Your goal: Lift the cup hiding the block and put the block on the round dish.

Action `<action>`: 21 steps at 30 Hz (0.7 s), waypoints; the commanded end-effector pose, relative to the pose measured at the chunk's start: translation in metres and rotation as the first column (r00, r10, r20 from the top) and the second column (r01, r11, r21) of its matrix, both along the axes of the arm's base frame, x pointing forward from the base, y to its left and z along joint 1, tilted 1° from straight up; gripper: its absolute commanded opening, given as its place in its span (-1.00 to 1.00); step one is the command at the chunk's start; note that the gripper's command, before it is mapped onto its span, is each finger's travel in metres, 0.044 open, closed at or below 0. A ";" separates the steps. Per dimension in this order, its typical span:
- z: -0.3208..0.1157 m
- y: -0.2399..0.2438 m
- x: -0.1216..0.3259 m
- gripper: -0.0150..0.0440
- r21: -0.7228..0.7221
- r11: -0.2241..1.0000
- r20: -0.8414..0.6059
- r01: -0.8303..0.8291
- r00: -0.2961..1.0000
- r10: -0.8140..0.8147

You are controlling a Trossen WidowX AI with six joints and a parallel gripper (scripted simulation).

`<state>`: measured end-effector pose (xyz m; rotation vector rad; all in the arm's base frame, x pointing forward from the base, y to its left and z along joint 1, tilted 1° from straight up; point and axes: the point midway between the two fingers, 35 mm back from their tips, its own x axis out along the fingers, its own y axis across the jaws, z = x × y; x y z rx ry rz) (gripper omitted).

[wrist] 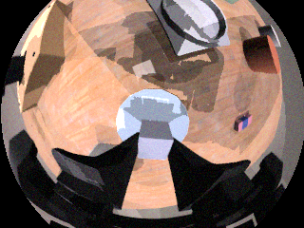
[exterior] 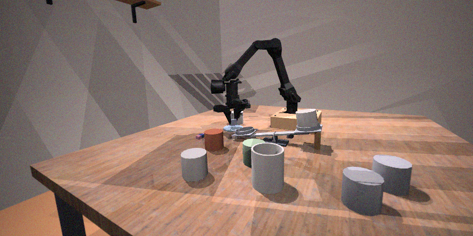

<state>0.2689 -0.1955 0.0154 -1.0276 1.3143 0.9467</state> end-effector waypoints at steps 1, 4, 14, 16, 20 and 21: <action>-0.008 0.001 0.000 -0.49 0.007 1.000 -0.003 -0.003 1.000 0.003; -0.013 0.001 0.000 -0.49 0.007 1.000 -0.003 -0.003 1.000 0.003; -0.010 0.000 0.000 0.22 0.002 1.000 -0.003 0.000 1.000 0.000; -0.010 0.000 0.000 0.40 0.002 1.000 -0.003 0.000 1.000 0.000; -0.010 0.000 0.000 0.75 0.002 1.000 -0.003 0.000 1.000 0.000; -0.010 0.000 0.000 0.84 0.002 1.000 -0.003 0.000 1.000 0.000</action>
